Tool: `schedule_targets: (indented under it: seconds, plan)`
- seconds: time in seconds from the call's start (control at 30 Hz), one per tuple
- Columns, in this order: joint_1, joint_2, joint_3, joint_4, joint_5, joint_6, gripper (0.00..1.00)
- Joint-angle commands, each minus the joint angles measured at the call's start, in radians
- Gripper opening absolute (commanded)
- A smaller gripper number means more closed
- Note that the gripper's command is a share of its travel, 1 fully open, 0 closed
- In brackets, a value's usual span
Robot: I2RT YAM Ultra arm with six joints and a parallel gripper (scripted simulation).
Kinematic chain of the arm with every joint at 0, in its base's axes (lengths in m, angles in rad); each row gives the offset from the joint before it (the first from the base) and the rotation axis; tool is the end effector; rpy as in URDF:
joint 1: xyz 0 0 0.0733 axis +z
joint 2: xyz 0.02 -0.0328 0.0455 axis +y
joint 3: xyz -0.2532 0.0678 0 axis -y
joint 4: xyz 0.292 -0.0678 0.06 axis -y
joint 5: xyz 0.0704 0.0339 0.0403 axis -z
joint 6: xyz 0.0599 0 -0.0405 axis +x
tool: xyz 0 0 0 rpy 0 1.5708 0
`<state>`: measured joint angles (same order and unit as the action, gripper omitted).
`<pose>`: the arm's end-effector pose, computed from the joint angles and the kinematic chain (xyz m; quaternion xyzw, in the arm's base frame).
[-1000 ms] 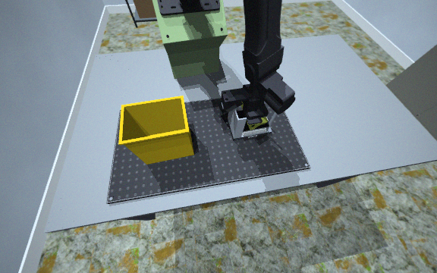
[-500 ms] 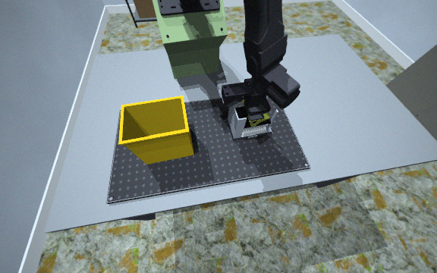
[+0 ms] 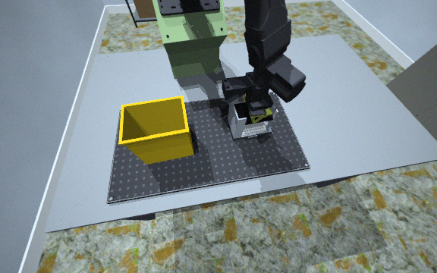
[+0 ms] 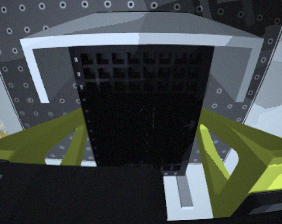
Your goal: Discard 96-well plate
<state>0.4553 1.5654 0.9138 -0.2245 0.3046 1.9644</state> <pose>0.3385 0.1470 0.1445 0.6742 0.6418 0.2644 0.2523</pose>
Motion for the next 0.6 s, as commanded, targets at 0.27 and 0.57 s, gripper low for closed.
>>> schedule_targets:
  seconds: [0.27, 0.57]
  plan:
    - [0.029, -0.075, 0.0, -0.068, 0.01, 0.017, 0.0]
    - [0.042, -0.114, 0.002, -0.112, 0.019, 0.027, 0.0]
